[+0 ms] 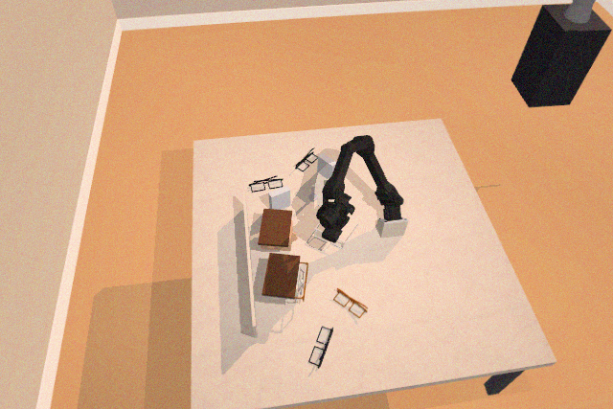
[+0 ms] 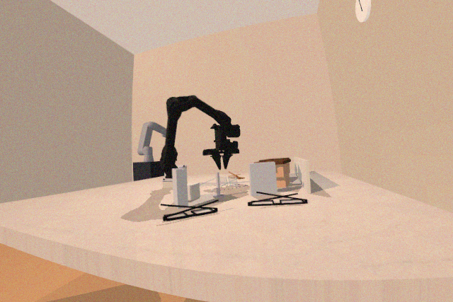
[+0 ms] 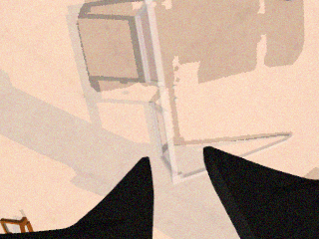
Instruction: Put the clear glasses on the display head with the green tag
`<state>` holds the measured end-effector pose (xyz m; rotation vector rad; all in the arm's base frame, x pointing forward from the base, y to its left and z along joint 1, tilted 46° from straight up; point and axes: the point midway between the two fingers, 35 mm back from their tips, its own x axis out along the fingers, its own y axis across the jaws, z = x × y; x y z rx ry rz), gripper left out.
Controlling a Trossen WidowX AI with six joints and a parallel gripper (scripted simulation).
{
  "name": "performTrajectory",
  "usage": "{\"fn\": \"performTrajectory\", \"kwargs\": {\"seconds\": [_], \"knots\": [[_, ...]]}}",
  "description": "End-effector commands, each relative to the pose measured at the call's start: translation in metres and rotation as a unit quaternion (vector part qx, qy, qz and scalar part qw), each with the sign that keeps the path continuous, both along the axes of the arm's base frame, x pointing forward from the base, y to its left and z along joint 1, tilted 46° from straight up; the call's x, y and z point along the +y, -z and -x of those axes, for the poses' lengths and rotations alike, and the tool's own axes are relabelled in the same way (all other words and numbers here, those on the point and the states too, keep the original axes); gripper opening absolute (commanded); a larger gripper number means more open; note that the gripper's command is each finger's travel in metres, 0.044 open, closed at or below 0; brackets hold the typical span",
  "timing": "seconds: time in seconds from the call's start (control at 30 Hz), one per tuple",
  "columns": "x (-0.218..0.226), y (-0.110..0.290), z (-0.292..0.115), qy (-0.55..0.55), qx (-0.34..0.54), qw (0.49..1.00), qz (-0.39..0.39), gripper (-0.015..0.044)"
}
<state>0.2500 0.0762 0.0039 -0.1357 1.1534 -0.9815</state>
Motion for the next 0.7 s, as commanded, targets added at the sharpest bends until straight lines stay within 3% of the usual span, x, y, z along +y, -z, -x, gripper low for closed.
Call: {"fn": "performTrajectory", "kwargs": {"seconds": [0.0, 0.67], "knots": [[0.000, 0.000, 0.002, 0.002, 0.003, 1.000, -0.001, 0.0140], [-0.018, 0.018, -0.001, 0.002, 0.003, 1.000, -0.002, 0.0140]]}}
